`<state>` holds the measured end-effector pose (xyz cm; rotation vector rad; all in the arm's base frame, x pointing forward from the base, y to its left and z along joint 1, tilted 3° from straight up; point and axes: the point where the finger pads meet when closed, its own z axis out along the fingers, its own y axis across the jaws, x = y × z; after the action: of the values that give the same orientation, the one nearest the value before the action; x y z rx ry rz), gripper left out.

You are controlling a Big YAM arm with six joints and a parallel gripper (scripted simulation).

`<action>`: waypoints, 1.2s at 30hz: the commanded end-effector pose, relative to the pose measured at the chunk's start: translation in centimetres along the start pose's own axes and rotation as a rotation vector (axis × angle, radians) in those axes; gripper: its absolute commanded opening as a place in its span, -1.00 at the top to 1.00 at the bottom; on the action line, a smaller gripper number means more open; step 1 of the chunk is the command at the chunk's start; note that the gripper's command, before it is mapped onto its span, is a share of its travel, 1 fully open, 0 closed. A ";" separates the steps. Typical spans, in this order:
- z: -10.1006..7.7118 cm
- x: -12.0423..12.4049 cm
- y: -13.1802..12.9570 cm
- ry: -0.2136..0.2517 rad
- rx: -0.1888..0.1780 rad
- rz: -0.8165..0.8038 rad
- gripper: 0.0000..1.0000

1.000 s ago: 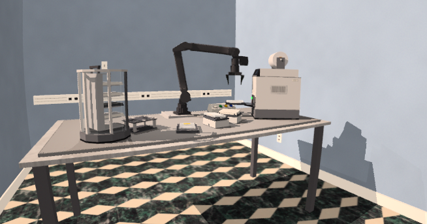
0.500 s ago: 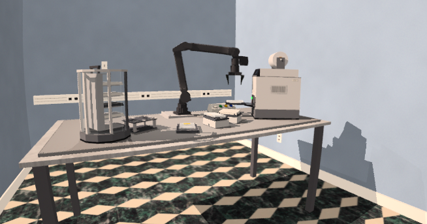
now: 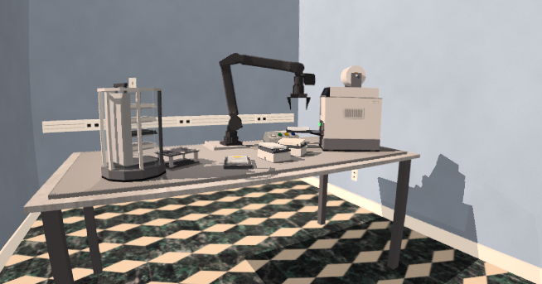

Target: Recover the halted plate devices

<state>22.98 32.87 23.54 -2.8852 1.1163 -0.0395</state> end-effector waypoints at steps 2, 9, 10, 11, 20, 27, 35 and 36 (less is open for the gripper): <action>1.8 0.4 -0.3 -0.001 -0.010 0.004 -1.00; 2.3 0.5 -0.2 -0.003 0.006 0.006 -1.00; 1.1 0.0 -0.7 -0.005 0.025 0.001 -1.00; 1.1 0.0 -0.7 -0.005 0.025 0.001 -1.00; 1.1 0.0 -0.7 -0.005 0.025 0.001 -1.00; 1.1 0.0 -0.7 -0.005 0.025 0.001 -1.00; 1.1 0.0 -0.7 -0.005 0.025 0.001 -1.00; 1.1 0.0 -0.7 -0.005 0.025 0.001 -1.00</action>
<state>23.03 32.95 21.47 -2.8891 1.1168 -0.0382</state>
